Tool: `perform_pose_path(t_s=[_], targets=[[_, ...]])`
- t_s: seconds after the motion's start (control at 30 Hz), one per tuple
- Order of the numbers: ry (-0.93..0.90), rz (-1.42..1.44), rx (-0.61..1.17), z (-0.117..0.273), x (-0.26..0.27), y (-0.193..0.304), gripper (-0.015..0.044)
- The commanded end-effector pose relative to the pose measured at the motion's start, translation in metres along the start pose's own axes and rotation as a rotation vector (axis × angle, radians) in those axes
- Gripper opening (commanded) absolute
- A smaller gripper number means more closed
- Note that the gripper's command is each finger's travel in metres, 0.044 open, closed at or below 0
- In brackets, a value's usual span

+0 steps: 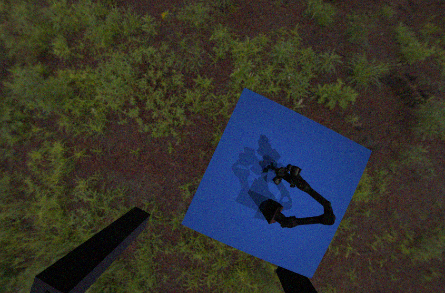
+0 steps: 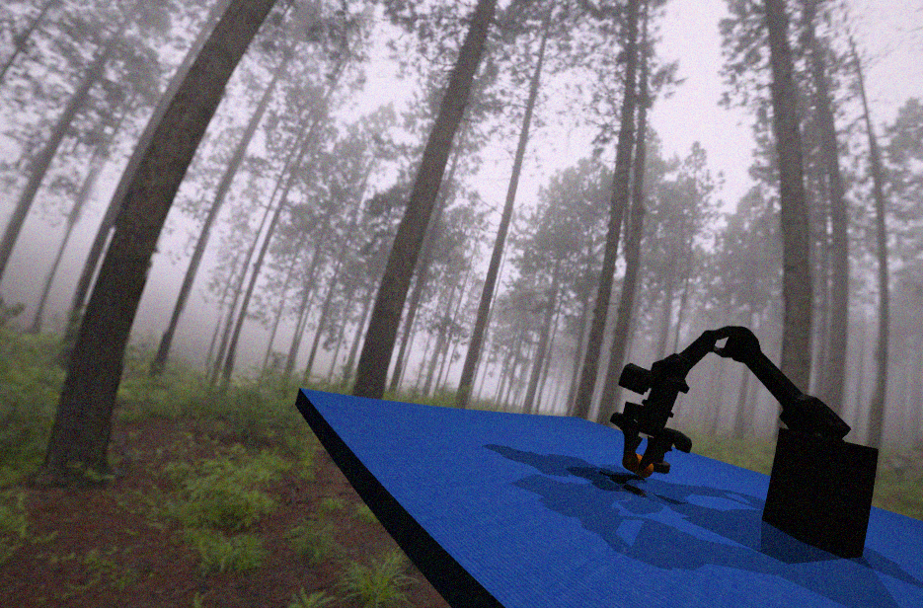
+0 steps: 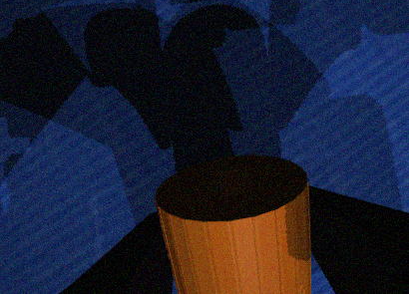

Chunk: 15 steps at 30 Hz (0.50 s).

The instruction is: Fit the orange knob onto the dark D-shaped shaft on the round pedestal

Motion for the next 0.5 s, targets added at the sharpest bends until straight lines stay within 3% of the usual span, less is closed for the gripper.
perform_pose_path(t_s=[0.0,0.47], targets=[[-0.005,0.002,-0.072,0.003,0.000,0.010,0.0179],[-0.018,0.004,-0.285,0.008,-0.002,0.038,0.0179]])
Point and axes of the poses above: the point midway between the two fingers, 35 mm back from their tips, its own z axis back along the fingers, its own x axis across the jaws, y = z × x, the point moved 8 cm from there along z, back along the fingers, and after that the axes turned 3 degrees about -z, right-handed, at the moved point
